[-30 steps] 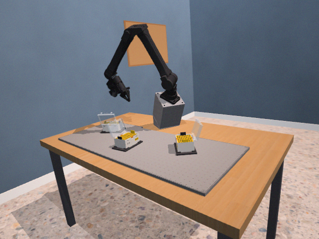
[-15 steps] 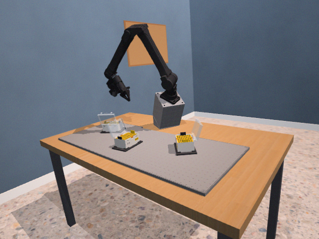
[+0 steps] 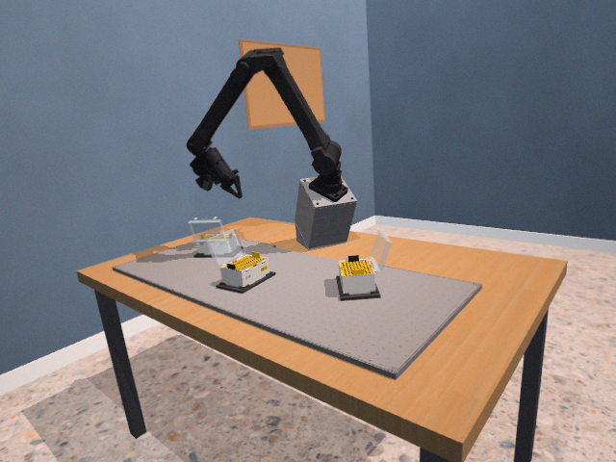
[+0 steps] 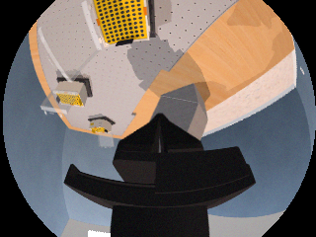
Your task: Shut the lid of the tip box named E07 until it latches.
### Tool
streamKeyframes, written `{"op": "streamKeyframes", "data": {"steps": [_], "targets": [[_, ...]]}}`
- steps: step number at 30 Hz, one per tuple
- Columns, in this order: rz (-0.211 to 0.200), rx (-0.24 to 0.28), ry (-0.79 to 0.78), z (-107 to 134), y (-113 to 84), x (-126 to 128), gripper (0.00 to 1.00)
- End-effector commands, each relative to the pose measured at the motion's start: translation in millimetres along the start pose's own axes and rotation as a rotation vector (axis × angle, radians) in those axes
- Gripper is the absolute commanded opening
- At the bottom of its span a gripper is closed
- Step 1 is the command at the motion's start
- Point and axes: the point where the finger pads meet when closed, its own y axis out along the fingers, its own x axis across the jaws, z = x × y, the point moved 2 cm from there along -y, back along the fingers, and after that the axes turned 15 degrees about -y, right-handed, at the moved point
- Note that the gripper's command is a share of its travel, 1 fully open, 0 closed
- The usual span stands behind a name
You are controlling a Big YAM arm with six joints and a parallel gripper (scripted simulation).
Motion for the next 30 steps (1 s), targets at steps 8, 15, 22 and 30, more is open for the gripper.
{"op": "streamKeyframes", "data": {"steps": [8, 15, 22, 30], "targets": [[0.003, 0.000, -0.023, -43, -20.9, 26, 0.00], [0.003, 0.000, -0.023, -60, -28.1, 43, 0.00], [-0.005, 0.002, -0.013, -59, -28.6, 43, 0.00], [0.094, -0.089, -0.261, -79, -49.4, 82, 0.00]]}}
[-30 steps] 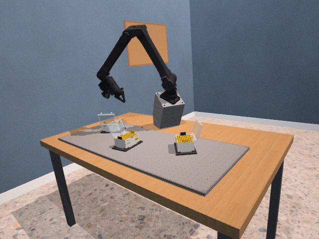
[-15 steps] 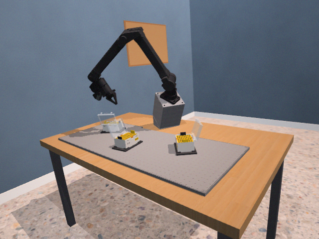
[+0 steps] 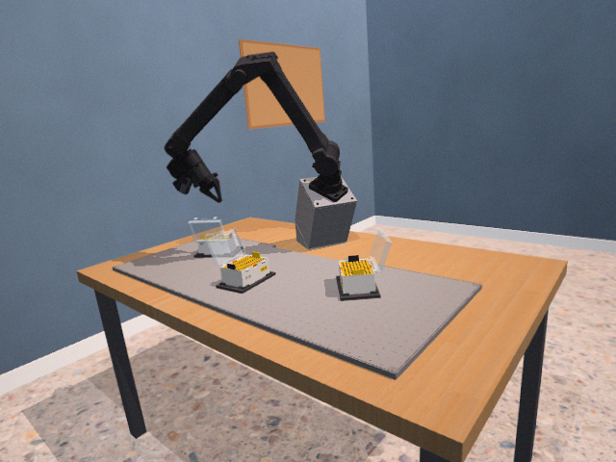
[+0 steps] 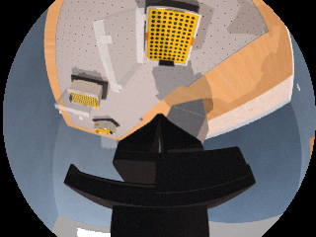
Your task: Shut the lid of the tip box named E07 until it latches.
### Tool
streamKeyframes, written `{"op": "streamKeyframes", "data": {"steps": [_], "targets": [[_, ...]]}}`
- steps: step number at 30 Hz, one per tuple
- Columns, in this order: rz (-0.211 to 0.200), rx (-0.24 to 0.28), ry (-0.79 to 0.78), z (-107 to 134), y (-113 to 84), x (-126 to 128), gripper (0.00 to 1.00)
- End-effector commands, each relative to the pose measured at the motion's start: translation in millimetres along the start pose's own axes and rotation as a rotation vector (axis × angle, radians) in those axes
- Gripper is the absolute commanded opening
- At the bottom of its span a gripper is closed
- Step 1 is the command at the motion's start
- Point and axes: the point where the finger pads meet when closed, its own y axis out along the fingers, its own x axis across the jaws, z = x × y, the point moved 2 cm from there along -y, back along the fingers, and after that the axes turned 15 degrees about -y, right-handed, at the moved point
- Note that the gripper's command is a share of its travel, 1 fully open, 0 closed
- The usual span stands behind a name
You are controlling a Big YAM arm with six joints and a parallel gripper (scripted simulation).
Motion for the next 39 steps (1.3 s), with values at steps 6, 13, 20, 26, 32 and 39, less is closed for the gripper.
{"op": "streamKeyframes", "data": {"steps": [6, 13, 20, 26, 32, 39], "targets": [[0.104, -0.072, -0.265, -35, -19.8, 36, 0.00], [0.185, -0.124, -0.493, -53, -32.0, 72, 0.00], [0.215, -0.124, -0.633, -69, -21.3, 84, 0.00], [0.273, -0.155, -0.818, -64, -22.0, 107, 0.00], [0.334, -0.202, -0.990, -61, -26.9, 100, 0.00], [0.387, -0.237, -1.137, -58, -29.6, 96, 0.00]]}}
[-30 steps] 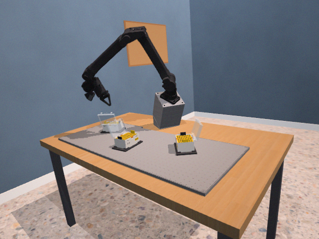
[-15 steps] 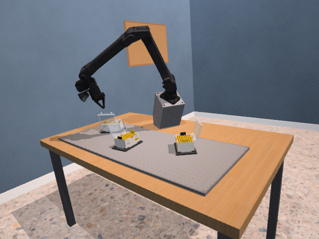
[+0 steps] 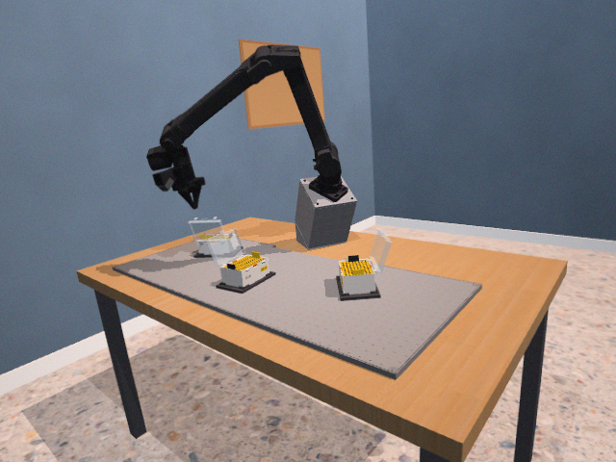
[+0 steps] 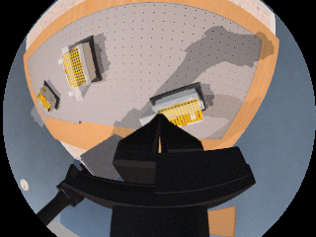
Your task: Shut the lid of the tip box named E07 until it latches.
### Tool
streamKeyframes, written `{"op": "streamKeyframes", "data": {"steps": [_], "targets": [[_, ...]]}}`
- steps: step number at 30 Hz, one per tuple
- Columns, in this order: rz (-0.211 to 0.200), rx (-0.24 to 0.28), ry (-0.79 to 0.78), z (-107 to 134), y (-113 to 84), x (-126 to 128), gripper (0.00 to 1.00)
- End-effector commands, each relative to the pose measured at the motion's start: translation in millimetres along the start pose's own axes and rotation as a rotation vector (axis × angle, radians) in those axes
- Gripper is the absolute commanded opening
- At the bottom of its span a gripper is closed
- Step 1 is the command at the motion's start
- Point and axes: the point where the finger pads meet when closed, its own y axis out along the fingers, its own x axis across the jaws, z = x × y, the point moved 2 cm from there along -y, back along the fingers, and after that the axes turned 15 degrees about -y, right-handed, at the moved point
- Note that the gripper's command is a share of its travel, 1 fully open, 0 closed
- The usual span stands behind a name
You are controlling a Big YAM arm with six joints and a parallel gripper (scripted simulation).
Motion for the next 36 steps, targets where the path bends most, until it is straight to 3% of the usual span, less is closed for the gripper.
{"op": "streamKeyframes", "data": {"steps": [1, 10, 11, 15, 36], "targets": [[0.053, -0.033, -0.137, 6, -8.8, -1, 0.00], [0.147, -0.083, -0.418, 8, -8.5, 0, 0.00], [0.120, -0.081, -0.413, 15, 5.9, -2, 0.00], [0.105, -0.071, -0.438, 5, 13.6, 4, 0.00], [0.116, -0.072, -0.439, 2, 7.2, 5, 0.00]]}}
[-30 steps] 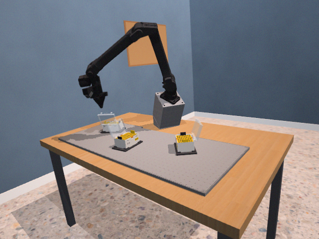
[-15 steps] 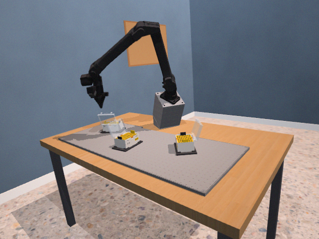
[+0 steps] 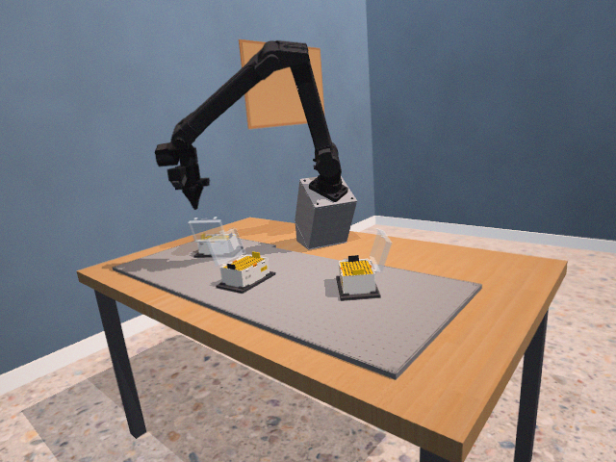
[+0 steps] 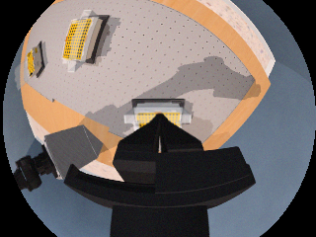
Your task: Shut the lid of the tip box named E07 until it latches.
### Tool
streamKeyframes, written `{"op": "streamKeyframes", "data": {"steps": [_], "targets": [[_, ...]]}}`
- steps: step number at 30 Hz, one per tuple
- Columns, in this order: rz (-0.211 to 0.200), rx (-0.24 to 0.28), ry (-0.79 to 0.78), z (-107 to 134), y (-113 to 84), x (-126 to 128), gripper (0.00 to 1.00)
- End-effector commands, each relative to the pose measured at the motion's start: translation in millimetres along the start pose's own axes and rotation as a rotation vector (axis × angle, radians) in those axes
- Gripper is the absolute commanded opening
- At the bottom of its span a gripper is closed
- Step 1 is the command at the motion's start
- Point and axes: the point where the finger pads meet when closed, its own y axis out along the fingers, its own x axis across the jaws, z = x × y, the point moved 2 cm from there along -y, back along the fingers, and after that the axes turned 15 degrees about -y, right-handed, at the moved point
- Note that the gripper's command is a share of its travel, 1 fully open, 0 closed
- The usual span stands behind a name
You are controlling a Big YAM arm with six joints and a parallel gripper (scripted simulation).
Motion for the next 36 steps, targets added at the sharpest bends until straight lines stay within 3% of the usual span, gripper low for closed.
{"op": "streamKeyframes", "data": {"steps": [1, 17, 18, 21, 26, 30, 36], "targets": [[-0.003, -0.001, -0.020, -3, 4.7, 3, 0.00], [-0.003, -0.001, -0.020, -3, 4.7, 3, 0.00], [-0.016, -0.001, 0.000, -2, 17.0, 4, 0.00], [-0.016, -0.001, 0.000, -2, 27.7, 4, 0.00], [-0.005, -0.003, 0.019, 7, 22.5, 3, 0.00], [0.018, -0.002, -0.005, -2, 12.1, 0, 0.00], [0.008, -0.002, -0.001, 0, 16.3, 1, 0.00]]}}
